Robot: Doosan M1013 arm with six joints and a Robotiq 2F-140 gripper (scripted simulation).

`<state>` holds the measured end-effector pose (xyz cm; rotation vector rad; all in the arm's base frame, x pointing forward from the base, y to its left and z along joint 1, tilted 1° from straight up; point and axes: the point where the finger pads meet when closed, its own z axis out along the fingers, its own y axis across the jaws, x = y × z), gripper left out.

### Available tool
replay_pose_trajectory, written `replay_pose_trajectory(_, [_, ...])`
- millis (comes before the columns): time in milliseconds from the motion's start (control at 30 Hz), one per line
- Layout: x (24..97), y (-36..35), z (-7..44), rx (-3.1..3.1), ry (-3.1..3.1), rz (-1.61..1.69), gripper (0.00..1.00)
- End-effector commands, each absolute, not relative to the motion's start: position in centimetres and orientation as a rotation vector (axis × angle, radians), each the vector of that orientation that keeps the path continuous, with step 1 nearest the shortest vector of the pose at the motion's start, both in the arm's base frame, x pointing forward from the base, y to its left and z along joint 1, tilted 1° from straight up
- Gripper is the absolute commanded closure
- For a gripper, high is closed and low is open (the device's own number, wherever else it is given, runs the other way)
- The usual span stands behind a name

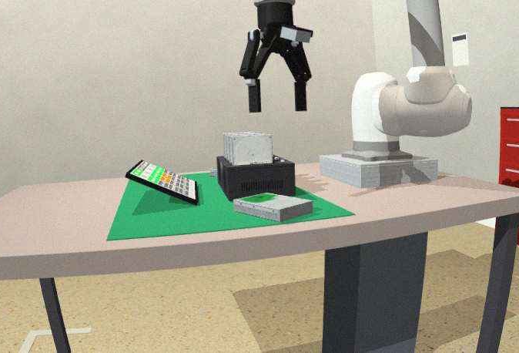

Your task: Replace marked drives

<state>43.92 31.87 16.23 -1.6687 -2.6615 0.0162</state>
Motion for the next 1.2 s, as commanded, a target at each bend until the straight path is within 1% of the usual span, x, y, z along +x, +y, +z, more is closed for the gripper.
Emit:
replay_pose_trajectory(0, [43.9,31.9,16.3,-1.668,-2.661,0.015,0.11])
replay_pose_trajectory(600, [43.9,31.9,15.6,-1.665,-2.664,0.014,0.11])
replay_pose_trajectory(1167, [43.9,31.8,9.8,-1.665,-2.664,0.014,0.11])
